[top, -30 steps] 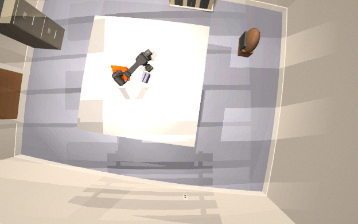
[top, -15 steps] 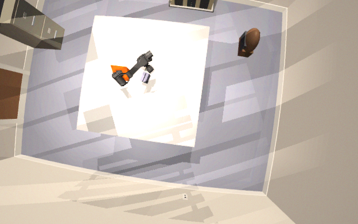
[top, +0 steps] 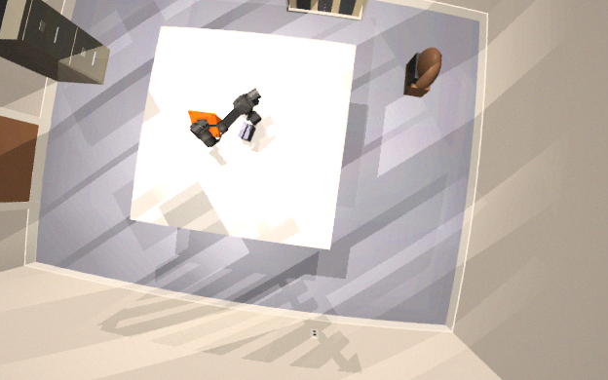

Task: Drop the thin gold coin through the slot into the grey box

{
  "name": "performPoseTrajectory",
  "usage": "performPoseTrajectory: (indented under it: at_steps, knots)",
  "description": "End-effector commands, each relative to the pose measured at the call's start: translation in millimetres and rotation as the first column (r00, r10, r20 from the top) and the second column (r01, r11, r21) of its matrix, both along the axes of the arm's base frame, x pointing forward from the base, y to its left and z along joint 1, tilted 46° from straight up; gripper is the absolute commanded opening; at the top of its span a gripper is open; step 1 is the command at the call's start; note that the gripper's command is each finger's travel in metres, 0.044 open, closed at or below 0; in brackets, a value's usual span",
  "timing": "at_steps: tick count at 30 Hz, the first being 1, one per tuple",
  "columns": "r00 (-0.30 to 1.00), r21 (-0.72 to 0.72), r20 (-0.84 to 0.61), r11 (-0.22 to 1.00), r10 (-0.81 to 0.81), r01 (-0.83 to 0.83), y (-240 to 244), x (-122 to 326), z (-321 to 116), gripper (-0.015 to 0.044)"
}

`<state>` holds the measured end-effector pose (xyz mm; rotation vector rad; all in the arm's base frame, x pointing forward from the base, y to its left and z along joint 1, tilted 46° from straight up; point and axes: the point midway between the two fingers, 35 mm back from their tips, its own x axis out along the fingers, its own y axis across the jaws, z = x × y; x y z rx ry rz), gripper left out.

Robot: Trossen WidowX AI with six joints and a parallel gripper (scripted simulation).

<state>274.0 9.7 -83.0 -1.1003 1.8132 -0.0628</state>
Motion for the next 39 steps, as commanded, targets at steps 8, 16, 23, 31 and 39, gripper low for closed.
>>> performPoseTrajectory:
  at_steps: [8, 16, 23, 31, 39]
  knots:
    - [1.000, -0.005, -0.008, 1.000, 0.005, -0.005, -2, -2, -2, 0.0000]
    - [1.000, -0.004, -0.008, 1.000, 0.005, -0.005, 1, -1, 0, 0.0000]
    - [1.000, -0.001, -0.008, 1.000, 0.005, -0.005, 13, 3, 11, 0.0000]
    - [1.000, 0.000, -0.008, 1.000, 0.006, -0.006, 28, 7, 25, 0.0000]
    - [1.000, 0.001, -0.008, 1.000, 0.006, -0.006, 42, 9, 39, 0.0000]
